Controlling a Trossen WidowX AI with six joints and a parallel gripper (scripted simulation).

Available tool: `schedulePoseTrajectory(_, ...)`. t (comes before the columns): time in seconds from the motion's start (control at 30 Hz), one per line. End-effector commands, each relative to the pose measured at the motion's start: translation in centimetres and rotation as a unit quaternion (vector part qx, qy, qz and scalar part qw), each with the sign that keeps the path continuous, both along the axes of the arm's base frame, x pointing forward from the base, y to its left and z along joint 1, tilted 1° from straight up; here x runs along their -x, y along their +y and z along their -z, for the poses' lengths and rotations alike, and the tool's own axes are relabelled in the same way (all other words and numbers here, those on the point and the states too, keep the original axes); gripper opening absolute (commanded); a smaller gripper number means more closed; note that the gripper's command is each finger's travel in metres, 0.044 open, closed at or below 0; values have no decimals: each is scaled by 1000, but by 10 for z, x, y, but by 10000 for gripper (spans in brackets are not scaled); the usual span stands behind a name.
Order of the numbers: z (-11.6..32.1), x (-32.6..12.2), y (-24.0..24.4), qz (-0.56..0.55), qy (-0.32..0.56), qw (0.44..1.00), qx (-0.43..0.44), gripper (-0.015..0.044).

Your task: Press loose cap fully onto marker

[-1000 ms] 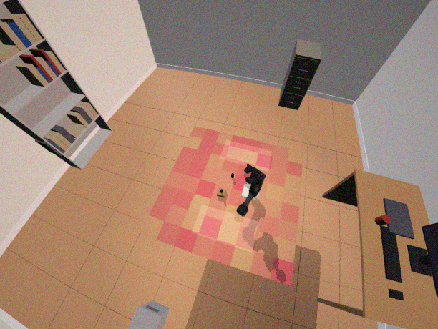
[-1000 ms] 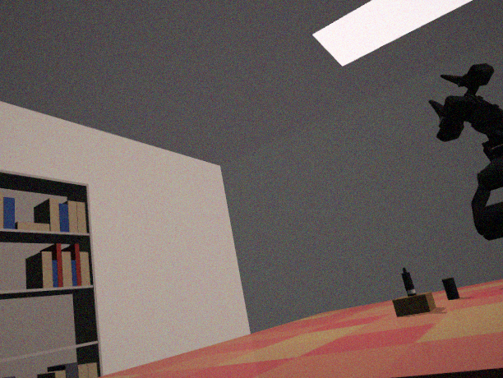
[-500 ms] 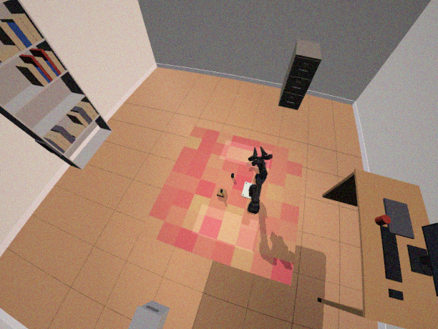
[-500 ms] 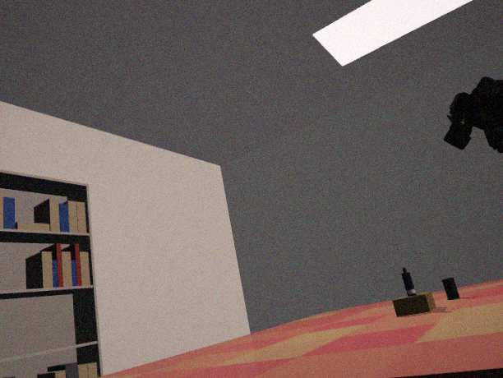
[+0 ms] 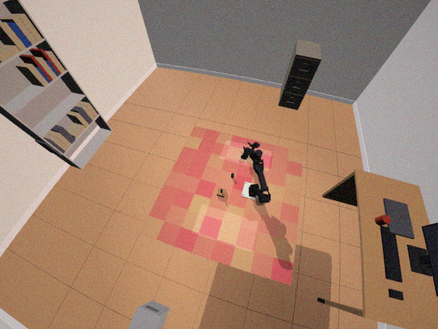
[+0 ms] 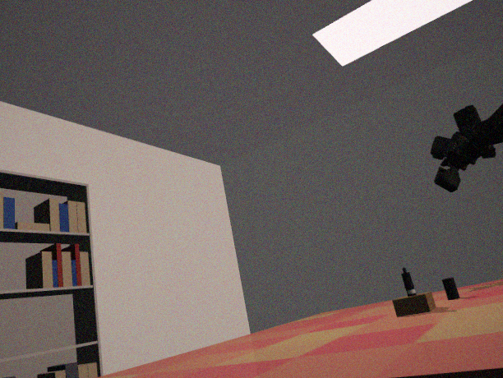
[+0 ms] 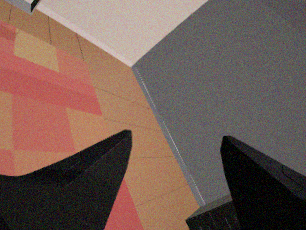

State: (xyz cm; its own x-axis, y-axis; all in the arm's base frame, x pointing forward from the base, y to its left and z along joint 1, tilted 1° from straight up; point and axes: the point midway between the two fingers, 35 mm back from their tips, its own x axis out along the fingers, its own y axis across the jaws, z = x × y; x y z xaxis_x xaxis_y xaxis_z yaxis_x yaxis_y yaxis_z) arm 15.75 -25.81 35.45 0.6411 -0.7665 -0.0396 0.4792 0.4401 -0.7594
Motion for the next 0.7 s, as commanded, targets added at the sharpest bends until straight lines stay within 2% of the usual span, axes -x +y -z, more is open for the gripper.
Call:
schedulePoseTrajectory(0.0,61,-46,4,-59,127,985,-104,246)
schedulePoseTrajectory(0.13,107,-70,22,-108,236,950,-172,246)
schedulePoseTrajectory(0.27,152,-83,52,-164,363,887,-235,246)
schedulePoseTrajectory(0.4,184,-82,86,-226,487,800,-268,246)
schedulePoseTrajectory(0.53,205,-71,120,-297,607,681,-283,246)
schedulePoseTrajectory(0.6,208,-68,127,-313,630,651,-284,246)
schedulePoseTrajectory(0.67,208,-68,128,-313,631,650,-284,246)
